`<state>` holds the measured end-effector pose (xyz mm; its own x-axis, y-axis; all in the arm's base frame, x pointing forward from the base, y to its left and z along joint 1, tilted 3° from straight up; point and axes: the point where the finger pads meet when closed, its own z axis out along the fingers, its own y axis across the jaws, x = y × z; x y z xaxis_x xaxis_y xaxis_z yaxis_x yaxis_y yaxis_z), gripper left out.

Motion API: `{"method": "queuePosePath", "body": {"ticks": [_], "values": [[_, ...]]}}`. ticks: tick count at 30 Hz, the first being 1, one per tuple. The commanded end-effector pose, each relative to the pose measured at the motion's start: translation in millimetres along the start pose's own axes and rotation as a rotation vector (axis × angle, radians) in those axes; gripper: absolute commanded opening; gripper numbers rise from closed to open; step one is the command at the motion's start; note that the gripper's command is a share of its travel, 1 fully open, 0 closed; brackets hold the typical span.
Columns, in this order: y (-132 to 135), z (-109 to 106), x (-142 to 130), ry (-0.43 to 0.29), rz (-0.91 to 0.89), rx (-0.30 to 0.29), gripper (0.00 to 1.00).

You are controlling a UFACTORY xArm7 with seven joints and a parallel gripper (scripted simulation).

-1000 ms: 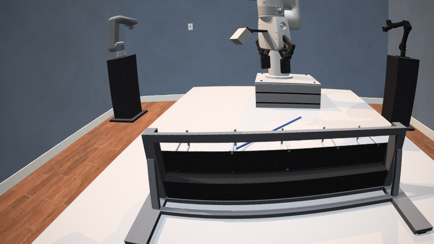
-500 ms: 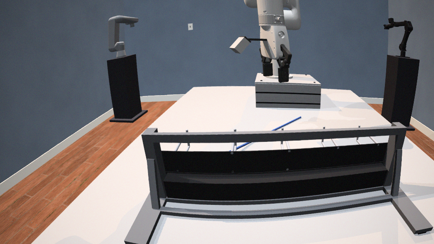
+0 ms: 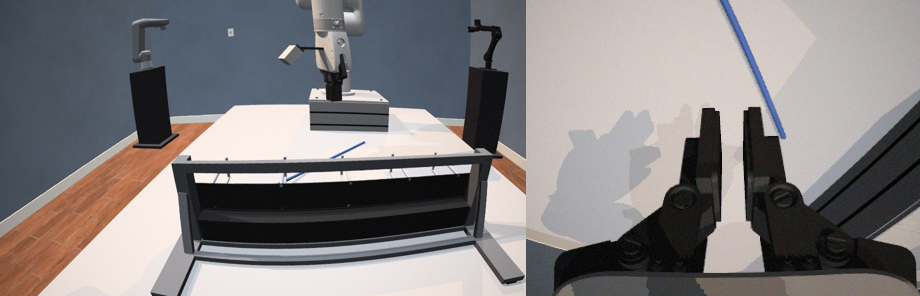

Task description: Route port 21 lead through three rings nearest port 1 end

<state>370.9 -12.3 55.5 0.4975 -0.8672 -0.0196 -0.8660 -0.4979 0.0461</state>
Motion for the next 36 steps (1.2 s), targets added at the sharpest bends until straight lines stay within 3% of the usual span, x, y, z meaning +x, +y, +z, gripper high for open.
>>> {"method": "queuePosePath", "body": {"ticks": [1,24,27,36], "values": [[-1,-1,1,0.002,0.0,0.003,0.0],[-1,-1,1,0.002,-0.004,0.003,0.0],[2,-1,-4,0.002,-0.154,0.003,0.0],[6,-1,-12,0.003,-0.387,0.002,0.0]]}}
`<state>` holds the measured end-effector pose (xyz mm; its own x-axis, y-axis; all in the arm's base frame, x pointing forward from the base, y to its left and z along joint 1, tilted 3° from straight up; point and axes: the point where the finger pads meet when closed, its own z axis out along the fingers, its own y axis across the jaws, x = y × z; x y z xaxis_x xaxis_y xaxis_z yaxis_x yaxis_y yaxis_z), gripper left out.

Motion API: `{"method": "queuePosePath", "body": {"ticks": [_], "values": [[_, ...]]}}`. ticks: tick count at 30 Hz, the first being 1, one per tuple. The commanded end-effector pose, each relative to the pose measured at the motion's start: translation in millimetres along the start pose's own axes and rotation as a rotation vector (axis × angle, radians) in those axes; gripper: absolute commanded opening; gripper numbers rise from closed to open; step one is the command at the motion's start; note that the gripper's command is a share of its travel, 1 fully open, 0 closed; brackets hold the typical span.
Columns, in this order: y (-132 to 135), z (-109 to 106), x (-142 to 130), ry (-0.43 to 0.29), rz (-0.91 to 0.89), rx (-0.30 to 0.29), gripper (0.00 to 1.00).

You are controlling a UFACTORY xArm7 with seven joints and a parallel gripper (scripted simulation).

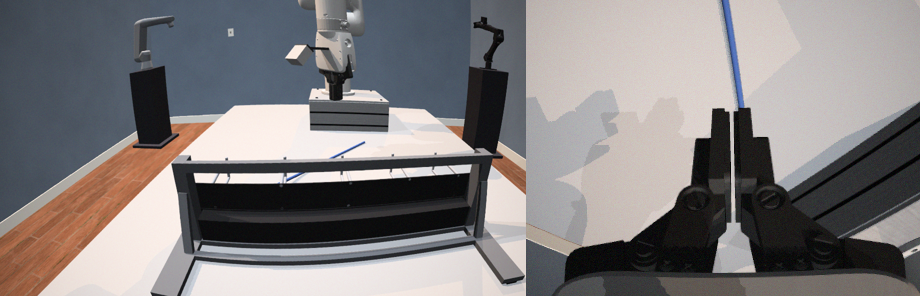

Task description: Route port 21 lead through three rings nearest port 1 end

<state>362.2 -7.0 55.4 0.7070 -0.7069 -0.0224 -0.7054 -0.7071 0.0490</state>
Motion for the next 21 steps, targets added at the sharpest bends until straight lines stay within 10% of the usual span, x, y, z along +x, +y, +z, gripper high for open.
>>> {"method": "queuePosePath", "body": {"ticks": [1,3,4,21], "values": [[0.2,-1.2,-3.1,-0.004,-0.122,0.012,0.0],[0.2,-1.2,-3.2,-0.004,-0.124,0.012,0.0],[0.2,-1.2,-3.2,-0.004,-0.124,0.012,0.33],[0.2,-1.2,-3.2,-0.004,-0.124,0.012,0.33]]}}
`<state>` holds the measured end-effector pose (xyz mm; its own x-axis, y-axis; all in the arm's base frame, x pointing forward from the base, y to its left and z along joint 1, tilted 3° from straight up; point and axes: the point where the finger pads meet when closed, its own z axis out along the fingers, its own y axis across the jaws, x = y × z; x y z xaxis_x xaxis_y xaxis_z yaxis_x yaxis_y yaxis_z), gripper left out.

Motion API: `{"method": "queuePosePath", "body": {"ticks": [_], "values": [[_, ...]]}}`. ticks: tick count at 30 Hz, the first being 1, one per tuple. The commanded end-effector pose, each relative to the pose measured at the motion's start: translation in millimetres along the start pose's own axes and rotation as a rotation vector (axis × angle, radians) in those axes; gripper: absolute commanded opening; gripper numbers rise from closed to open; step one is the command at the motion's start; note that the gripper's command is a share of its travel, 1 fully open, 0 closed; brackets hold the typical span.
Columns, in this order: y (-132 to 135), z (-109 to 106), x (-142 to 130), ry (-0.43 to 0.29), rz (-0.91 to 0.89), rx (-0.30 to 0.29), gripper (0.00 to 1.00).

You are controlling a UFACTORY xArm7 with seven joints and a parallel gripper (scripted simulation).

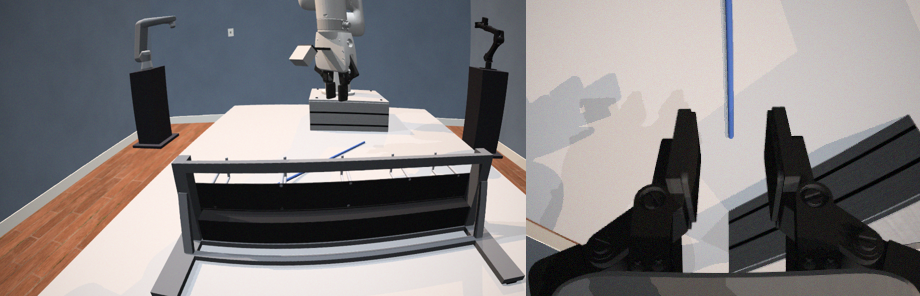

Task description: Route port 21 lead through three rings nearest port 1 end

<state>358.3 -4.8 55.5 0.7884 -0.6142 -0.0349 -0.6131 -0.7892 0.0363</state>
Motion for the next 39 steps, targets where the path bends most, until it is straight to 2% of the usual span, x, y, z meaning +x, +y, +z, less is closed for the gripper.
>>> {"method": "queuePosePath", "body": {"ticks": [1,24,32,39], "values": [[-1,-1,1,0.003,0.0,0.003,0.33],[-1,1,1,0.003,0.0,0.003,0.33],[-1,11,1,0.003,-0.001,0.003,0.33],[-1,32,1,0.003,-0.001,0.003,0.33]]}}
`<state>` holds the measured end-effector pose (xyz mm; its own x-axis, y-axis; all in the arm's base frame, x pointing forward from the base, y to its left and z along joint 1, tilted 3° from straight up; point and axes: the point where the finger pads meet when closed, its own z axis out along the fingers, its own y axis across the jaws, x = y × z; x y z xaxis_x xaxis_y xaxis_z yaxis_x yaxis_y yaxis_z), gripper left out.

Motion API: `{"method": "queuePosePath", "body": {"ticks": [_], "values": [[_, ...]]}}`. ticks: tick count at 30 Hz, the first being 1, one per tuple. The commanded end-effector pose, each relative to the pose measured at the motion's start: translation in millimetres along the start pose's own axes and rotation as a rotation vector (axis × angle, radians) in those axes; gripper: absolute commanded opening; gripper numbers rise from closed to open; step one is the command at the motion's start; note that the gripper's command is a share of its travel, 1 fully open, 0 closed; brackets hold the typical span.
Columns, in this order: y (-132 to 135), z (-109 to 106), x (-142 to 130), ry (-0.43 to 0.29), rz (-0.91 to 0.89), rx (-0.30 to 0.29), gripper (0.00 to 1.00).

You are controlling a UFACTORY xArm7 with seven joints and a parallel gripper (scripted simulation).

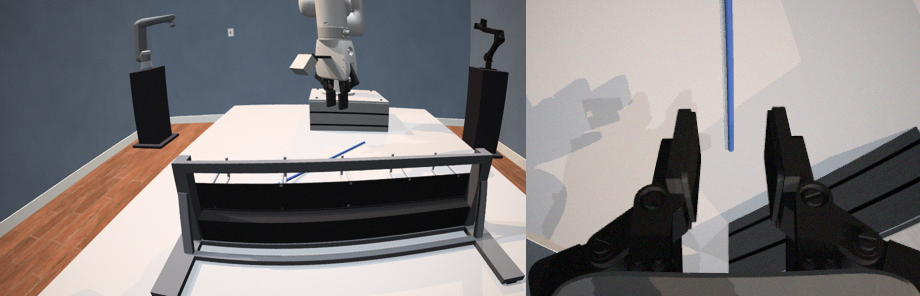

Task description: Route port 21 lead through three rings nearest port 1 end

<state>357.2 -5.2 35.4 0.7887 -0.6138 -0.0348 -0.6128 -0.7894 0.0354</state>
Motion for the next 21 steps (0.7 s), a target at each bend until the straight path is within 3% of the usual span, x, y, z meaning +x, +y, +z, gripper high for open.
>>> {"method": "queuePosePath", "body": {"ticks": [1,21], "values": [[-1,16,1,0.002,0.0,0.002,0.33],[-1,89,2,0.002,0.0,0.002,0.33]]}}
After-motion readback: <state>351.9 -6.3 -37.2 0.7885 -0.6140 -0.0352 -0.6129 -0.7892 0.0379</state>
